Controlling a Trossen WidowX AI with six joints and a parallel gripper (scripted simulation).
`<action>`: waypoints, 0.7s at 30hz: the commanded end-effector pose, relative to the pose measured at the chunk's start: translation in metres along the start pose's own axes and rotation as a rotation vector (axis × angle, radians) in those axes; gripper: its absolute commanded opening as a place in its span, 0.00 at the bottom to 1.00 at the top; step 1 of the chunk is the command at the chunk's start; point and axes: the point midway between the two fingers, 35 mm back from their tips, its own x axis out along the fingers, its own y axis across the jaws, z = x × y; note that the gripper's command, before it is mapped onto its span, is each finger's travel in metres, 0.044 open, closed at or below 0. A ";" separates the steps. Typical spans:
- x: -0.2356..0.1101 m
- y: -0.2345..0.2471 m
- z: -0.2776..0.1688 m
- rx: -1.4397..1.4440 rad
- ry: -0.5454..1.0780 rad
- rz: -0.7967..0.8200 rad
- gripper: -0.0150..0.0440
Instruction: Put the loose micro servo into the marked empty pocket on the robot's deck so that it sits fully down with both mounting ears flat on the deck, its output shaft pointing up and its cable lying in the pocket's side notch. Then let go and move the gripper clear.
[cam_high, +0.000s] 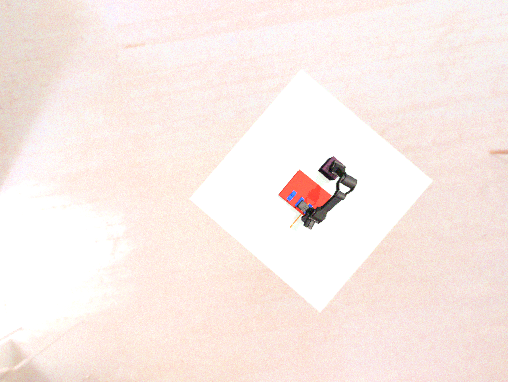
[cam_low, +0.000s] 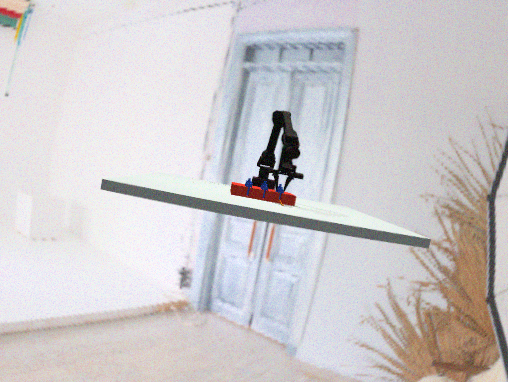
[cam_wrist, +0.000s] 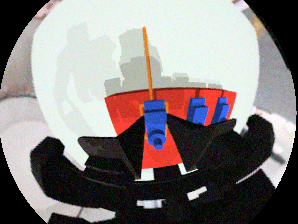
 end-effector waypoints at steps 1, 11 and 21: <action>-0.007 0.000 0.000 -0.003 0.000 0.001 0.57; -0.034 -0.001 -0.004 -0.001 -0.004 0.001 0.62; -0.087 0.001 -0.083 -0.002 0.006 0.001 1.00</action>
